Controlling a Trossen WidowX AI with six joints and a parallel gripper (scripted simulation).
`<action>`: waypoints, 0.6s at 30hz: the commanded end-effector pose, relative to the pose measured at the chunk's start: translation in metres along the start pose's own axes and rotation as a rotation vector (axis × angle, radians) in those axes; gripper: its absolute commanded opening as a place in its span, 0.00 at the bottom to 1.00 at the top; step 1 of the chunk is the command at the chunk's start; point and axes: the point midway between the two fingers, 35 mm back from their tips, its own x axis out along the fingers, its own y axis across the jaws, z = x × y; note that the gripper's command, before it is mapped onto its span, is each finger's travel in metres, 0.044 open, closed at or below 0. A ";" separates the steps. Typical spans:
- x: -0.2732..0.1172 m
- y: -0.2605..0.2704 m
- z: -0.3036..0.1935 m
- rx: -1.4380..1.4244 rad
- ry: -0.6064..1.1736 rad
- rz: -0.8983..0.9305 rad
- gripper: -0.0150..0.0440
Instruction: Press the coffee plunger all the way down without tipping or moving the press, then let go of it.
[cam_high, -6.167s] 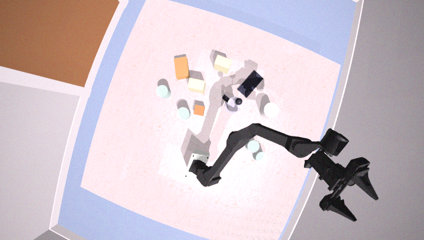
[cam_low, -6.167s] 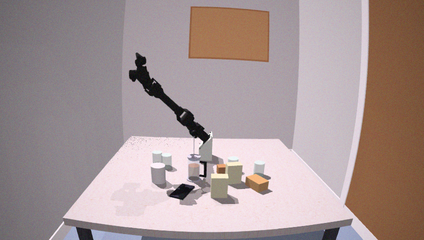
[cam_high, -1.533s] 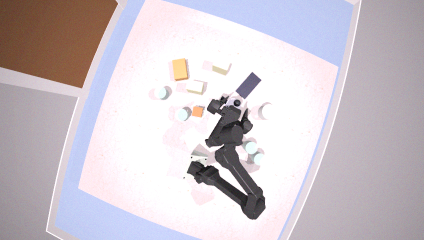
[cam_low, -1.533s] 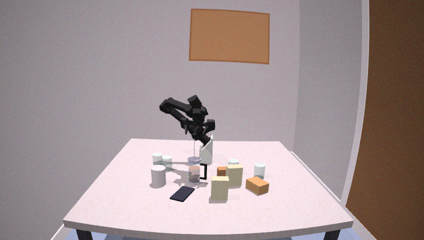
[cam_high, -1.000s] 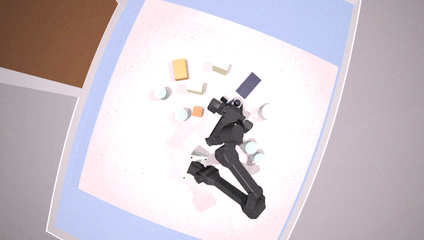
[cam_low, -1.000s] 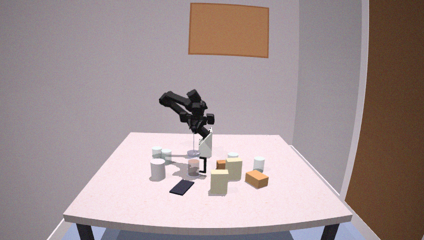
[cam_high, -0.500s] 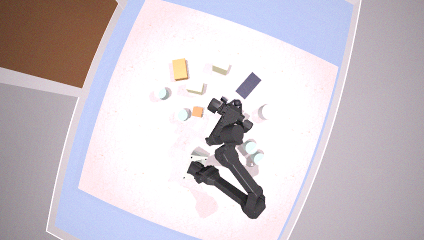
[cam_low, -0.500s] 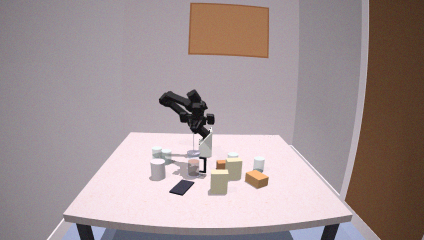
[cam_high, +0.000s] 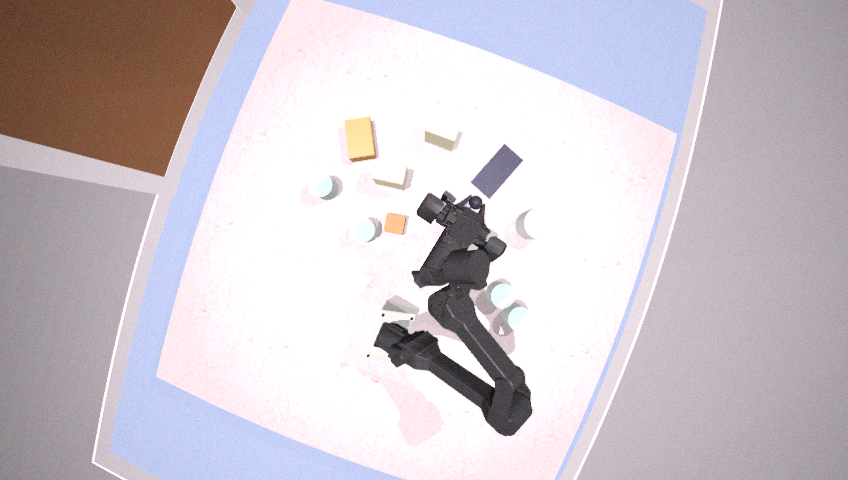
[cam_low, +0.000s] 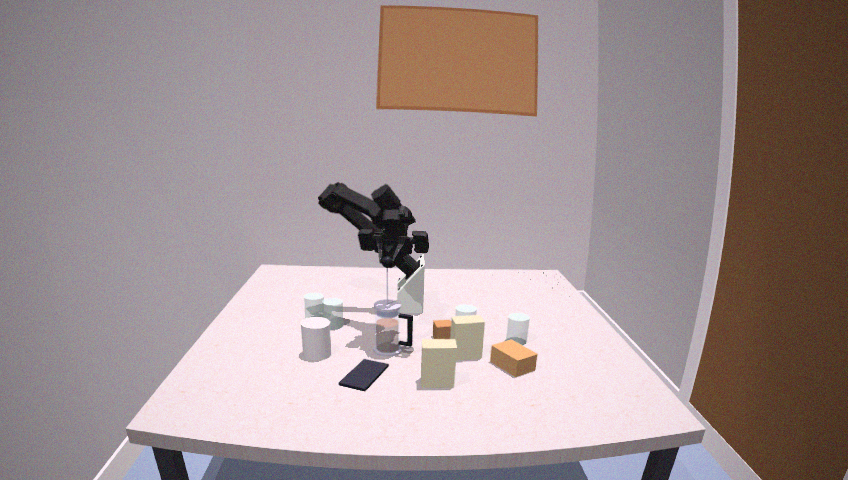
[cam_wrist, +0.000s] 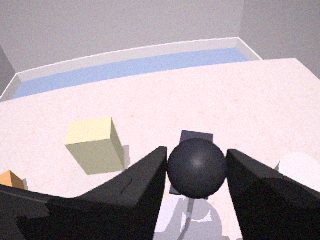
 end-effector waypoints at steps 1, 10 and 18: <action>0.007 0.003 -0.019 -0.030 0.034 -0.002 0.46; 0.016 0.004 -0.031 -0.029 0.035 0.000 0.46; 0.024 0.005 -0.041 -0.029 0.035 0.000 0.46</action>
